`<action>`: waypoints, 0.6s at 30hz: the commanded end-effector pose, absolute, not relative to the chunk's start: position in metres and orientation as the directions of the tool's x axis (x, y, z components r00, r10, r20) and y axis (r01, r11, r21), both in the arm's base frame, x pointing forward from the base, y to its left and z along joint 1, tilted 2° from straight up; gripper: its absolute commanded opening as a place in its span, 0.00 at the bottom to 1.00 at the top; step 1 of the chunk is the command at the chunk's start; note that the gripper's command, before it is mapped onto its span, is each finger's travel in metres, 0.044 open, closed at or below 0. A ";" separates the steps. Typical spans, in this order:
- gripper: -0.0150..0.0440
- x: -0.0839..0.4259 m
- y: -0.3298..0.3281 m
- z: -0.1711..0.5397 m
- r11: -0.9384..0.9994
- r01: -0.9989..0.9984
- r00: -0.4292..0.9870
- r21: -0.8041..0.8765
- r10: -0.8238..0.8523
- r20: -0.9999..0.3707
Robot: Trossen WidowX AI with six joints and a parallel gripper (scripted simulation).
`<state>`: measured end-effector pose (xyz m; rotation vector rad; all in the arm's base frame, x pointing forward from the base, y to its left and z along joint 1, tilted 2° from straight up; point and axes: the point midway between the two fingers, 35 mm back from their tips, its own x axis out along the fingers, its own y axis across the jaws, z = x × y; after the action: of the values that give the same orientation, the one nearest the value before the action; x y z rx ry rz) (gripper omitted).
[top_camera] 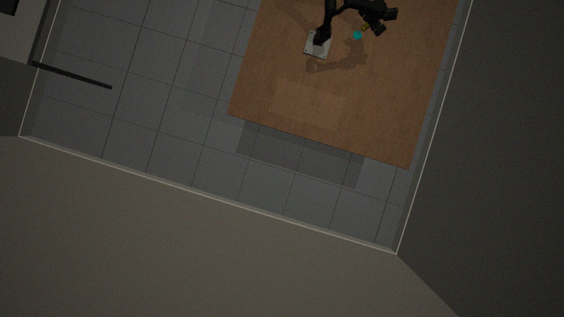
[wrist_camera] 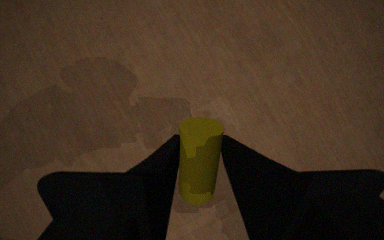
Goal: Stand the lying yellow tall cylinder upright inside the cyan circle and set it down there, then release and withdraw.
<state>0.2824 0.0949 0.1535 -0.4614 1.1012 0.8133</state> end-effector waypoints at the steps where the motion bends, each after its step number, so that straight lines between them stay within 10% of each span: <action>1: 0.43 0.284 0.096 0.153 0.640 -0.765 0.232 0.068 0.373 -0.899; 18: 0.43 0.291 0.095 0.151 0.652 -0.752 0.292 0.096 0.460 -0.838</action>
<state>0.2898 0.0942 0.1503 -0.3665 0.9991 0.8260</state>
